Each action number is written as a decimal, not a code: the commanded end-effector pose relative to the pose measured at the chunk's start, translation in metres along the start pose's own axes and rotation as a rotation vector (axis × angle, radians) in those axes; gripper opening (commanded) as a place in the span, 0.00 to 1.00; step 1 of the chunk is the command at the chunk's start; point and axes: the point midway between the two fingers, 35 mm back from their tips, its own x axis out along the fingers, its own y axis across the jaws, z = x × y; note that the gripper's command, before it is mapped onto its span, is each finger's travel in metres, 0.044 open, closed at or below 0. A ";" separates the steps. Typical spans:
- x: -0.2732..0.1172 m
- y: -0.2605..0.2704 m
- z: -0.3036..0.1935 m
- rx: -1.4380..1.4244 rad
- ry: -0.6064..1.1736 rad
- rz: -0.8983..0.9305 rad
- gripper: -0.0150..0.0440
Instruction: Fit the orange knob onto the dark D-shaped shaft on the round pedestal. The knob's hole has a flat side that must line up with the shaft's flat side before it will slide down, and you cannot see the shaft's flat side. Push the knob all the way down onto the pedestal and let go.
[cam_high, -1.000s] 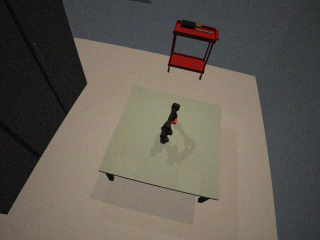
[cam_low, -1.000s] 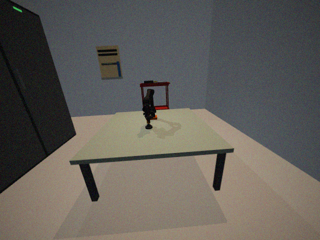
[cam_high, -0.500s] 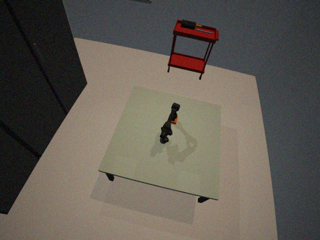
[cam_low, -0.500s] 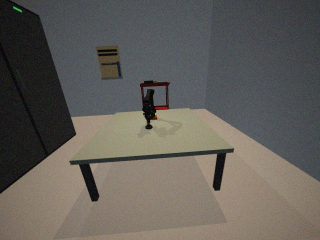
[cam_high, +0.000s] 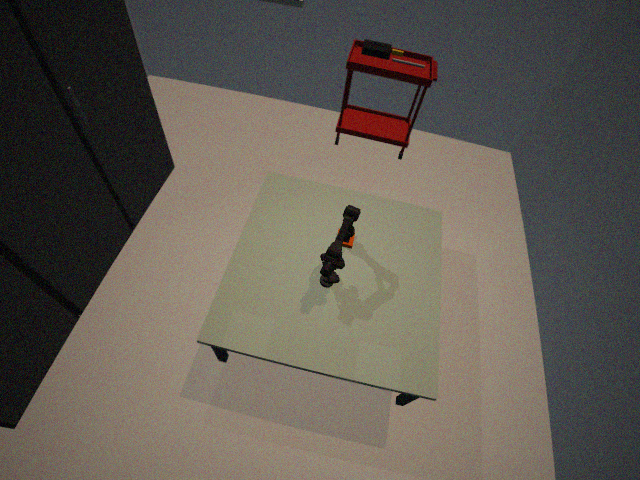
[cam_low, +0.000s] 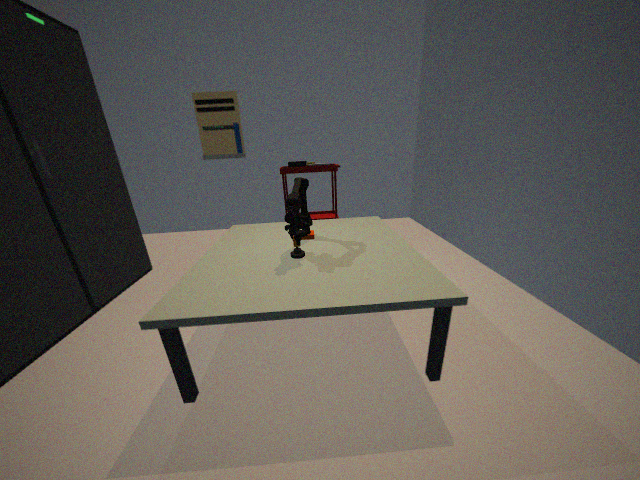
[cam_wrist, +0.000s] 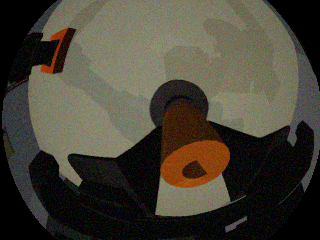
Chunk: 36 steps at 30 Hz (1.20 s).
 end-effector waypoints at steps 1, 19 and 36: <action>0.000 0.001 0.001 -0.082 0.000 -0.003 0.25; -0.001 -0.003 -0.001 -0.082 0.001 -0.003 0.25; 0.001 -0.003 -0.002 -0.082 0.001 -0.004 0.25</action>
